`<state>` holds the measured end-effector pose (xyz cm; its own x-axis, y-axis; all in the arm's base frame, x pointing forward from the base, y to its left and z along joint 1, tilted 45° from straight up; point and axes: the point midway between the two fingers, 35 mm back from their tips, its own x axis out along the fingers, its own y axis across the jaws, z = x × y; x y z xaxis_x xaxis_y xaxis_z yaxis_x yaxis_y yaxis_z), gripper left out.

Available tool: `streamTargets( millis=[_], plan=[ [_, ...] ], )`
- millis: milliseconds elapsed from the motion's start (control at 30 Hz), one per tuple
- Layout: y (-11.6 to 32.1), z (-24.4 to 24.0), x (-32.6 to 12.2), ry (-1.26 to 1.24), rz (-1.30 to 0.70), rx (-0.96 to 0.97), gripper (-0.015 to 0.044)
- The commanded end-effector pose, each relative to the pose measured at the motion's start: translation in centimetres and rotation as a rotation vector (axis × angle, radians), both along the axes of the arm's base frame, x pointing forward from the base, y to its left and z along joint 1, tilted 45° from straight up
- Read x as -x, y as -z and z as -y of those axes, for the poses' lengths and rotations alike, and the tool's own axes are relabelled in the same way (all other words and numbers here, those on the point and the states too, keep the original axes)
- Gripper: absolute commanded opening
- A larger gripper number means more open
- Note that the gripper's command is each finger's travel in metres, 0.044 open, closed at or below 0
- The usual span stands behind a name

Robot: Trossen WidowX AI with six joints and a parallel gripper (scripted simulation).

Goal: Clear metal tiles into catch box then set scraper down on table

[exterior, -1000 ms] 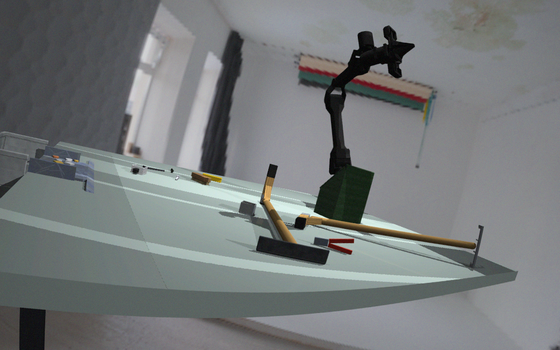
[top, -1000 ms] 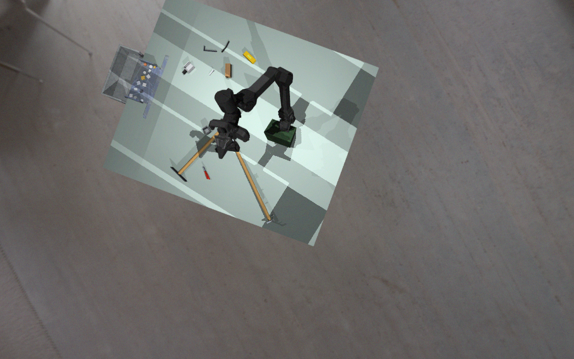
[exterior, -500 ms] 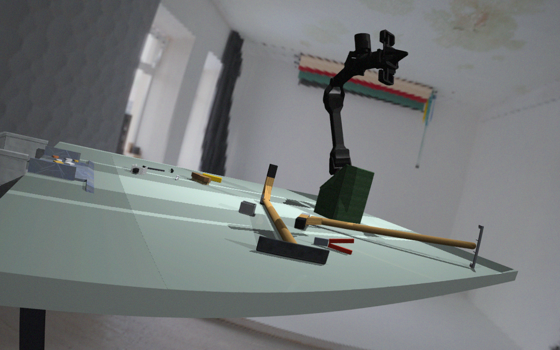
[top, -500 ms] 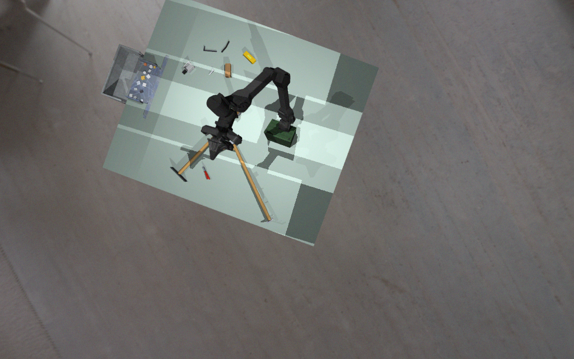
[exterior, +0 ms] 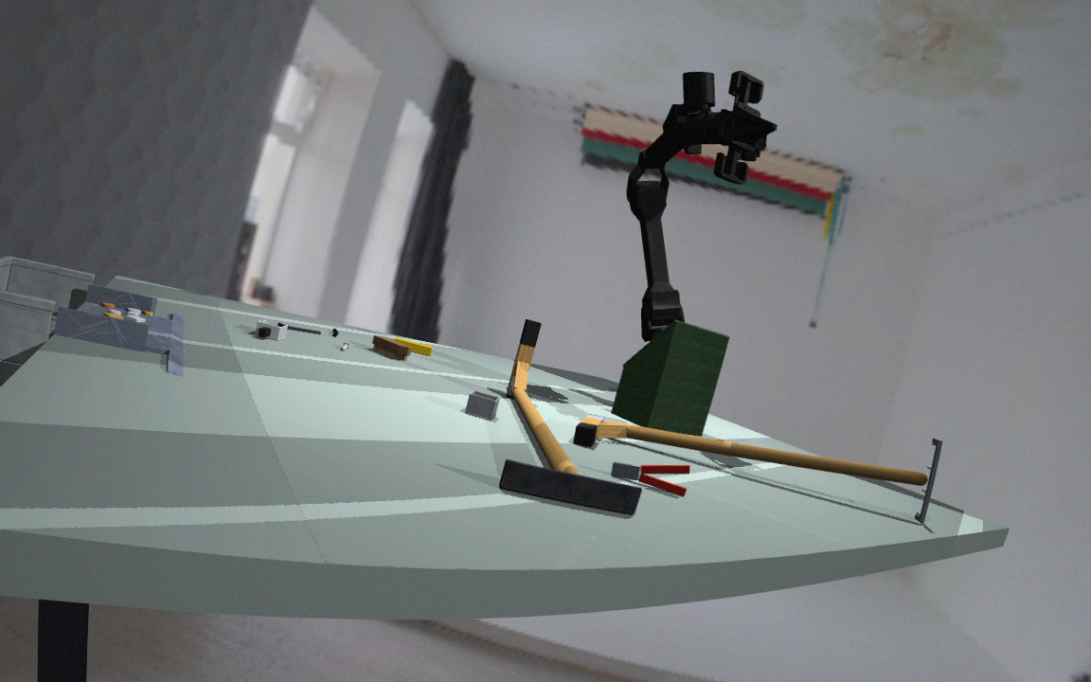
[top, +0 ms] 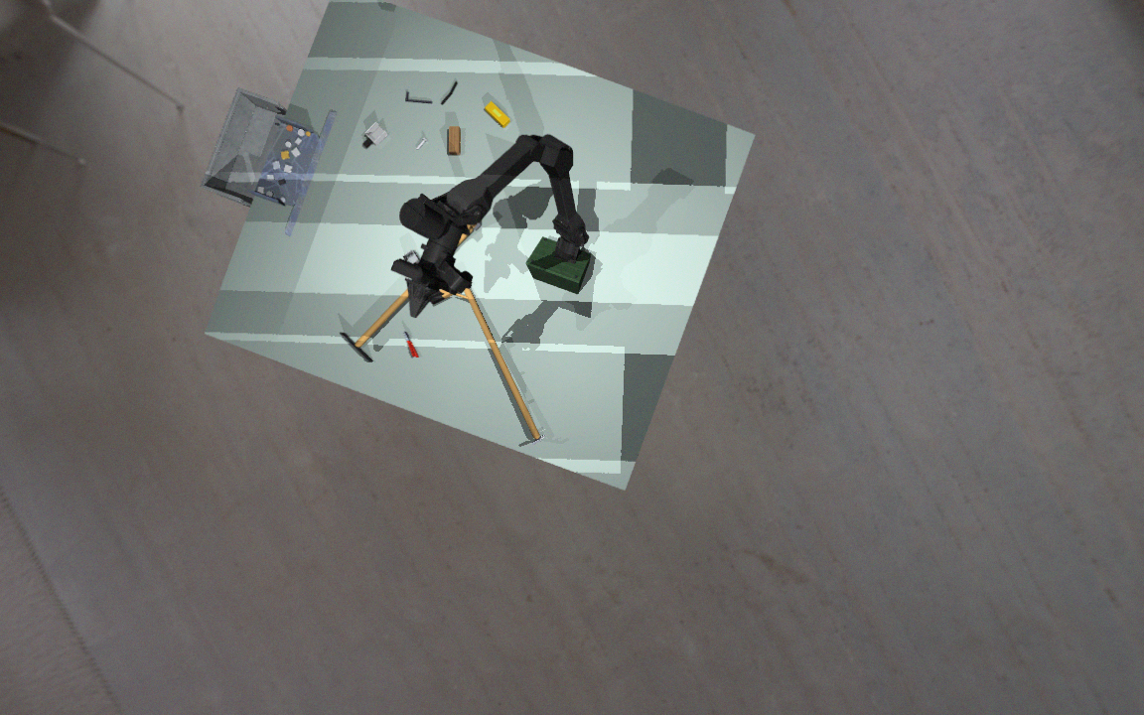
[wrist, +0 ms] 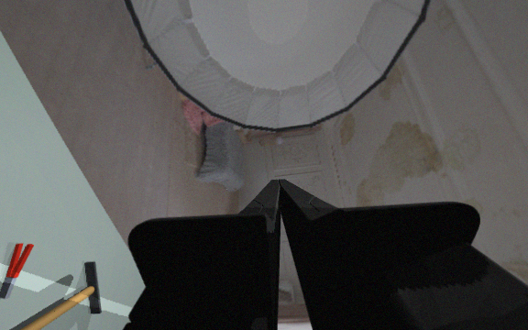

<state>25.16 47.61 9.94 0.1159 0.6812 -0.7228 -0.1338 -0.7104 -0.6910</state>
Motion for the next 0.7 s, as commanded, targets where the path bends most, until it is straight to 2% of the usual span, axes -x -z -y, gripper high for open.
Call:
streamTargets(
  millis=[0, 667],
  plan=[
    [1.2, 1.2, -0.9, 0.016, 0.015, 0.058, 0.0000],
    [5.8, 7.5, -4.3, 0.063, 0.067, 0.344, 0.0000]
  ],
)
